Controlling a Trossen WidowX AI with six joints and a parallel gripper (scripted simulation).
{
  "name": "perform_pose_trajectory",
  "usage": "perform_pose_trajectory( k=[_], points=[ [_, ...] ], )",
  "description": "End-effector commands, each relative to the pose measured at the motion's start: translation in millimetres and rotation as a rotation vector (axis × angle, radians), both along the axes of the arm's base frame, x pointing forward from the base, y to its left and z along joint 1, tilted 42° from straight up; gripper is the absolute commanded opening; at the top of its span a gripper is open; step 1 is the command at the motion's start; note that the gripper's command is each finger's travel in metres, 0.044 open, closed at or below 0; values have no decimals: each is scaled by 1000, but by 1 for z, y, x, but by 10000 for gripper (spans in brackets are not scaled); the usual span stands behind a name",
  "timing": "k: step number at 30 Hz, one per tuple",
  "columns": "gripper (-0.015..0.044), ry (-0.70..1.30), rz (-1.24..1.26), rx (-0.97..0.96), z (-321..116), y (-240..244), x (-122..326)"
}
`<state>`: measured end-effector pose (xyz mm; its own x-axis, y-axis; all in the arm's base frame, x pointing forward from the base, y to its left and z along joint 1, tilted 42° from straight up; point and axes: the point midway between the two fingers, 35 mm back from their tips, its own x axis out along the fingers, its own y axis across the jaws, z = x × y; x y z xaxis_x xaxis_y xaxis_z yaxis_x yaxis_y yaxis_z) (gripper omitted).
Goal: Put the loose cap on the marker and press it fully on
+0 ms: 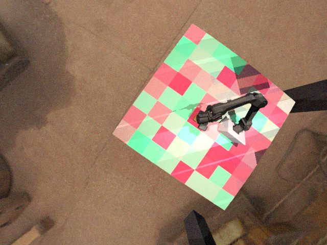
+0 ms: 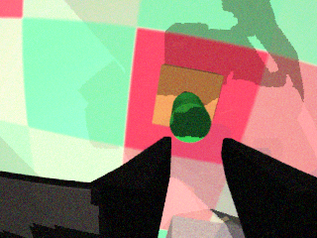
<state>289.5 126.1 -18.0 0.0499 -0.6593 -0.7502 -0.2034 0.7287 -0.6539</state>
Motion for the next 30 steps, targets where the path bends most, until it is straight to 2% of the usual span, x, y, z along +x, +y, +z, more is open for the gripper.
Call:
perform_pose_trajectory(
  k=[1,2,30],
  points=[
    [20,-100,-123,5,-3,-2,0],
    [0,-100,-123,5,-3,-2,0],
    [0,-103,-126,4,-19,-16,1]
  ],
)
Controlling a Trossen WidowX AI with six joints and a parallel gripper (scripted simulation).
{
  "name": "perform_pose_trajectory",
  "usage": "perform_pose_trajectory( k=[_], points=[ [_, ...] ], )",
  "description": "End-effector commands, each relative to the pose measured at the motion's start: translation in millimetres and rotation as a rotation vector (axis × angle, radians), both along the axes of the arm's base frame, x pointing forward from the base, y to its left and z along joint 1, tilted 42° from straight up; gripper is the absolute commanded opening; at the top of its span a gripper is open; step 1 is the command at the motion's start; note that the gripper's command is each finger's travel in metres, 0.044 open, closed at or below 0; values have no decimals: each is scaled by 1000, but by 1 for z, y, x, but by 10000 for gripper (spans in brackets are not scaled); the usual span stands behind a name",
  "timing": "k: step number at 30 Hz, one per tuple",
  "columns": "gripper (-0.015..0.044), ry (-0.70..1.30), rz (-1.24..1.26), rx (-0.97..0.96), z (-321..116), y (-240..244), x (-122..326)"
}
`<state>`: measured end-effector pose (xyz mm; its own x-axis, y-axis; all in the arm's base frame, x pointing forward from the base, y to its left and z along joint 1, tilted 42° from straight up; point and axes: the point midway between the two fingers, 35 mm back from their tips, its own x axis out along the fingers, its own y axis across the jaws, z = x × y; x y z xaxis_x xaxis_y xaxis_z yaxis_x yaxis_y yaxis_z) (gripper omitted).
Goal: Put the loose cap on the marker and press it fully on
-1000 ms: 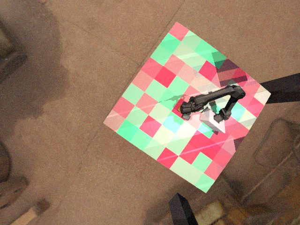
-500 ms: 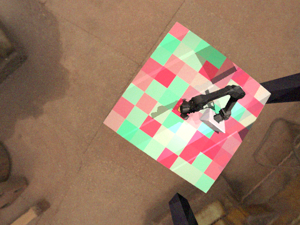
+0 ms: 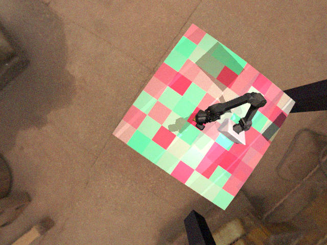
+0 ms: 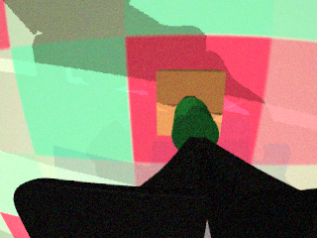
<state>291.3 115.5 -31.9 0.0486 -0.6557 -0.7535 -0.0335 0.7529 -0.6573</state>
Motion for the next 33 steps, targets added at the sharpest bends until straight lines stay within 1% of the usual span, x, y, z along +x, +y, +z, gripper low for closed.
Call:
perform_pose_trajectory(
  k=[1,14,22,24,28,30,33],
  points=[
    [0,9,3,-8,-6,-6,-1],
    [0,9,3,-9,-19,-17,0],
    [0,-3,1,2,-12,-10,2],
    [0,-2,2,3,1,3,3],
    [0,-1,2,4,45,42,-1],
    [0,-1,2,3,53,48,-3],
    [0,-1,2,3,53,48,-3]
  ],
)
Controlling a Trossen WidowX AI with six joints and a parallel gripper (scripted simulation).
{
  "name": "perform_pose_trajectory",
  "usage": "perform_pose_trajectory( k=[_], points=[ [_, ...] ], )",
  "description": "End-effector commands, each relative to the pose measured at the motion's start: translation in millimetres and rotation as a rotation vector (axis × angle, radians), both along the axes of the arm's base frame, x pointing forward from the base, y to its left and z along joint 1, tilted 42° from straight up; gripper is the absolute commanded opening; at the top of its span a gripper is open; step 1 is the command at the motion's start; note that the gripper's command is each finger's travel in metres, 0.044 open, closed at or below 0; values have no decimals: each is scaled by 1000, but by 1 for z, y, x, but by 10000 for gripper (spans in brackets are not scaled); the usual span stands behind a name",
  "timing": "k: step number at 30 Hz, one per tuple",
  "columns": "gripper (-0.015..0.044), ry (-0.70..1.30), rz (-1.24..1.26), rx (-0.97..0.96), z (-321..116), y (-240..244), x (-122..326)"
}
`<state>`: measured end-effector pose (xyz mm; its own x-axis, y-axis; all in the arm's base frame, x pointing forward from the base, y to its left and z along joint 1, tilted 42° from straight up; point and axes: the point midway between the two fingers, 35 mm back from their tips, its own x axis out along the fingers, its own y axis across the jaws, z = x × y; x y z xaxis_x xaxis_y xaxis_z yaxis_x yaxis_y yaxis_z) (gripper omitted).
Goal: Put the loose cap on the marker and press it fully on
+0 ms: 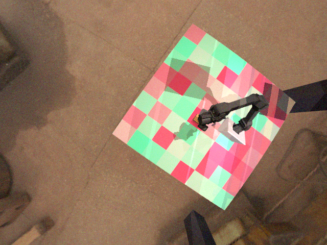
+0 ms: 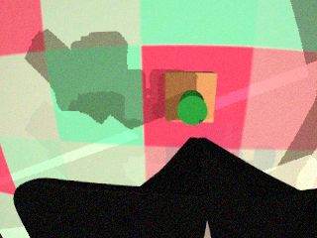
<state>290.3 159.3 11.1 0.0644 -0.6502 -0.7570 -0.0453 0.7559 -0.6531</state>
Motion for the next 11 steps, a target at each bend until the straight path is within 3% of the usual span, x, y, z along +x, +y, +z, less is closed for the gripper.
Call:
perform_pose_trajectory(
  k=[1,11],
  points=[
    [0,4,-17,-3,10,4,-2],
    [263,4,-17,-3,10,4,-2]
  ],
)
